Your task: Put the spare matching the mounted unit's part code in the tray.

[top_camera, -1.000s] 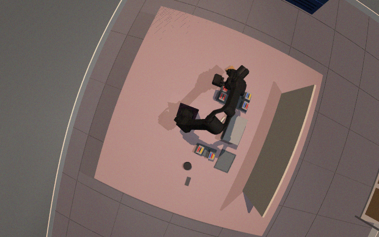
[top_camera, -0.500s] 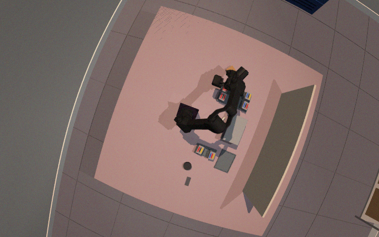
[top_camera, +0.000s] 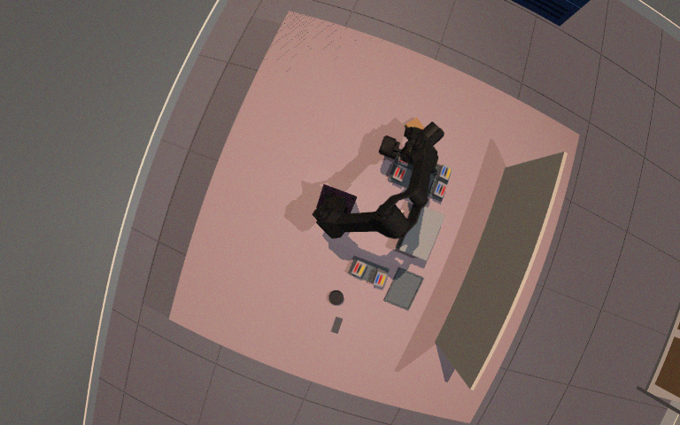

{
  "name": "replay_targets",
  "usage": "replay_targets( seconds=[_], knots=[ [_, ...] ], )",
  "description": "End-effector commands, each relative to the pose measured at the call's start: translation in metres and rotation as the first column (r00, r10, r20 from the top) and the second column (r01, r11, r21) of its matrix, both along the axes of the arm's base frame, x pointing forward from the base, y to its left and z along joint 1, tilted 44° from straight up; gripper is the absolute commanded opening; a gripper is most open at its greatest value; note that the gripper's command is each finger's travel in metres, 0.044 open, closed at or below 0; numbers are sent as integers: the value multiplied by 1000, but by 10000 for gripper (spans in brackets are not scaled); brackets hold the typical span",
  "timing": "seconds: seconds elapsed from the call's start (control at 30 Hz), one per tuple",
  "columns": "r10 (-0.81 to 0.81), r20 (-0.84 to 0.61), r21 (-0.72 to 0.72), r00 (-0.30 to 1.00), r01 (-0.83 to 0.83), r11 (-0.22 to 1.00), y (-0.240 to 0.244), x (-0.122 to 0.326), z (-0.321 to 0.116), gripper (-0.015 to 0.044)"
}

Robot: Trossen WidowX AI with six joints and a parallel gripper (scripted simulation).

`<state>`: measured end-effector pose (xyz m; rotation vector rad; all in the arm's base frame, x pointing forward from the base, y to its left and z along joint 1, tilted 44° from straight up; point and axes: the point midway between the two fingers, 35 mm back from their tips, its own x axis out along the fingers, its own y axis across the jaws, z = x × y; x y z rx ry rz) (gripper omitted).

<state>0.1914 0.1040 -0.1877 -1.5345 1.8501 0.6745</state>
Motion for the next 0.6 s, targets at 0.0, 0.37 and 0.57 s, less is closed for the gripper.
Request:
replay_targets(
  seconds=[0.0,0.37,0.57],
  knots=[
    [4,-3,-7,1000,-4,1000,-7,-2,-5,300],
    [4,-3,-8,1000,-4,1000,-18,-5,-15,300],
    [4,-3,-8,1000,-4,1000,-18,-5,-15,300]
  ],
)
